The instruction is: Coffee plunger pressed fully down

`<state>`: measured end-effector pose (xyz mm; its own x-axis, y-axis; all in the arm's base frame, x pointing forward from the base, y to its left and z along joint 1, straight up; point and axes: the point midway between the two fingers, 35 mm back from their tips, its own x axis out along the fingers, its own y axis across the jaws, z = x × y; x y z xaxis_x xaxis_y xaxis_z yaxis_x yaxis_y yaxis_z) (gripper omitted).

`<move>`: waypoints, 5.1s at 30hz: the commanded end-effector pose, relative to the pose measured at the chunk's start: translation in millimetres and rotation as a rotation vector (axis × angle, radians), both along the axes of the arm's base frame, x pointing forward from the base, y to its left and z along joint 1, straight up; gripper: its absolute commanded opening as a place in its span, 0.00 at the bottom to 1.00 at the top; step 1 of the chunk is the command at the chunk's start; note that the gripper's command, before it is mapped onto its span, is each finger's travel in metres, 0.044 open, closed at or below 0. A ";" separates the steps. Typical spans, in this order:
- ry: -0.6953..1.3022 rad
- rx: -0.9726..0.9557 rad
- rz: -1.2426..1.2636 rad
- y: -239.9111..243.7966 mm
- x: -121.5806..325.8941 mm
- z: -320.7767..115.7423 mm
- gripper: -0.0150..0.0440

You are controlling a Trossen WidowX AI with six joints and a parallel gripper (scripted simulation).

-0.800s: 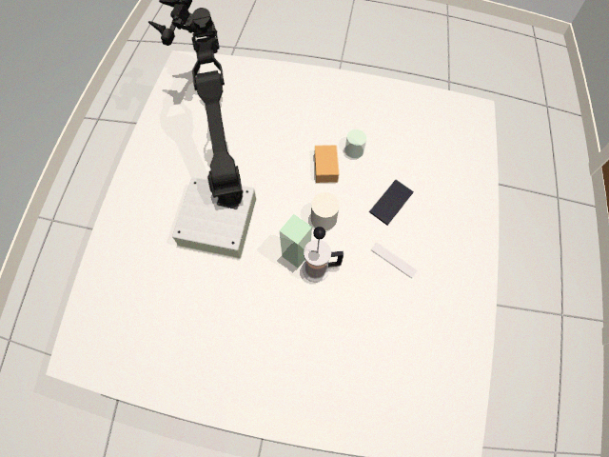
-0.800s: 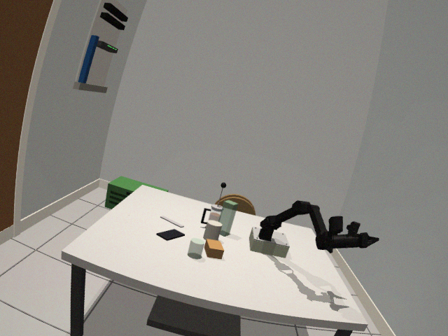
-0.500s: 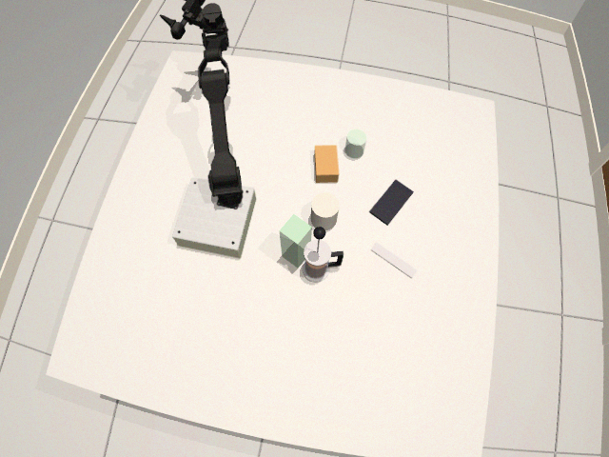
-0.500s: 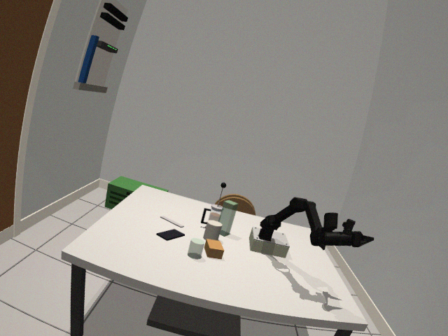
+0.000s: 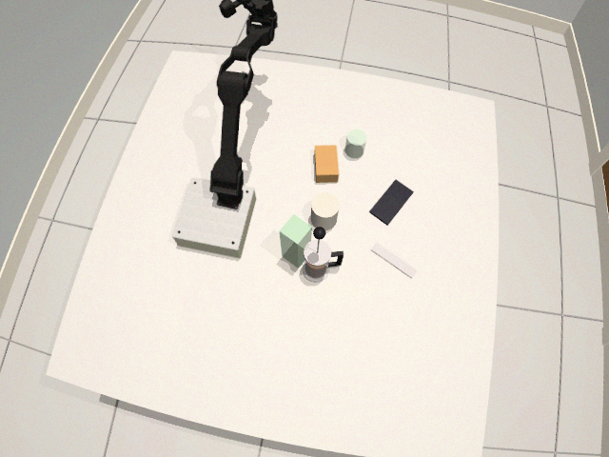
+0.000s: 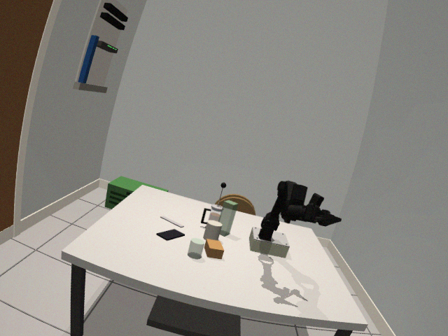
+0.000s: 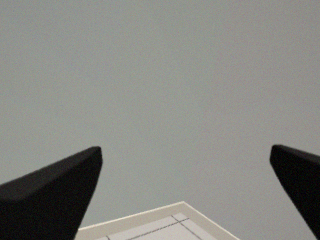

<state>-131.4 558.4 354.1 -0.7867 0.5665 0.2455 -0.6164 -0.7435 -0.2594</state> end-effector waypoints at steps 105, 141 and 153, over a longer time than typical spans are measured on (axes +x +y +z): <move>0.888 -0.732 -2.752 -679.0 401.1 -132.4 0.96; 0.888 -0.732 -2.752 -681.1 406.0 -152.3 0.46; 0.888 -0.731 -2.752 -682.8 410.2 -171.9 0.46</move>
<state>279.7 -124.7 211.4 0.8349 -0.3663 -0.4108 0.4032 0.9151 0.0034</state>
